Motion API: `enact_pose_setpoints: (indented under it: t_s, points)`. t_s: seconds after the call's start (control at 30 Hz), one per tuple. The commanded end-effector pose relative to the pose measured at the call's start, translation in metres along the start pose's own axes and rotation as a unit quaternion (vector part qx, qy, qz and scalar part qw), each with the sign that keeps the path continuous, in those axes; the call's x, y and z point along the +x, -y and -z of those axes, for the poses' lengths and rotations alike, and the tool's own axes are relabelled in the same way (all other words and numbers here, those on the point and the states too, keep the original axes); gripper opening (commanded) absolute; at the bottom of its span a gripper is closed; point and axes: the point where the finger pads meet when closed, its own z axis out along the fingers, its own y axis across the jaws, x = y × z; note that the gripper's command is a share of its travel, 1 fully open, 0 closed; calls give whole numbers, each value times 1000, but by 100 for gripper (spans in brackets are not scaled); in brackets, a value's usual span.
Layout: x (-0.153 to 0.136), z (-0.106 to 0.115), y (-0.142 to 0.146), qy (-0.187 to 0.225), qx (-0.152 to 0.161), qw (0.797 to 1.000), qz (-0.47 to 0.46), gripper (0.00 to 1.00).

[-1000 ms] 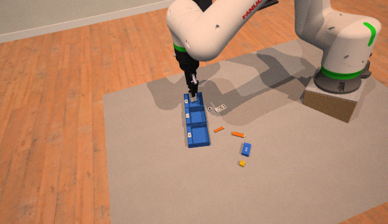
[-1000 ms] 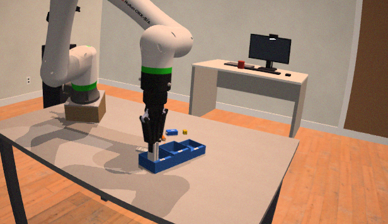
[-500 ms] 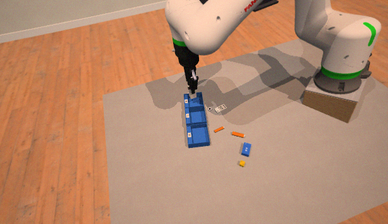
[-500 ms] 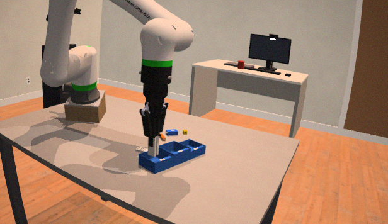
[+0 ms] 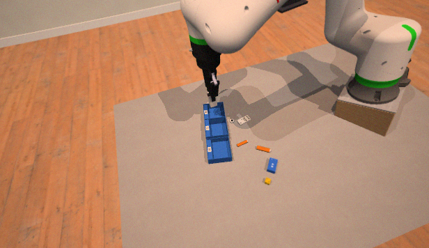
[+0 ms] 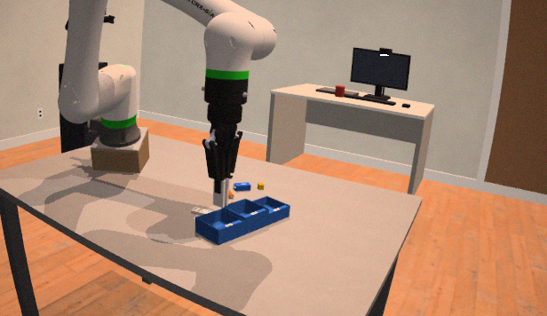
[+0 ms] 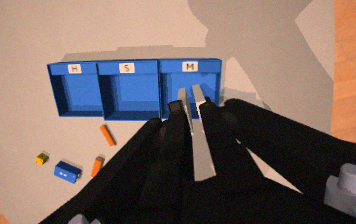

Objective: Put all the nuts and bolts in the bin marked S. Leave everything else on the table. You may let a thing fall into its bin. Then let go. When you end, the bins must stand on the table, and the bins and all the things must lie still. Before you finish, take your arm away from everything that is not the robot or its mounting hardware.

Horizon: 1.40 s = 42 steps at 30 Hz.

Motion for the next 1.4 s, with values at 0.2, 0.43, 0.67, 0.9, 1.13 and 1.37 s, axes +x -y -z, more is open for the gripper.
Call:
enact_pose_setpoints:
  t_s: [0.2, 0.43, 0.67, 0.9, 1.13, 1.37]
  points:
    - [9, 0, 35, 0, 0, 1000, 0, 5]
    - [17, 0, 68, 0, 0, 1000, 0, 5]
    - [17, -5, 68, 0, 0, 1000, 0, 5]
    - [17, -24, 68, 0, 0, 1000, 0, 5]
    - [17, -40, 68, 0, 0, 1000, 0, 5]
    - [17, -56, 68, 0, 0, 1000, 0, 5]
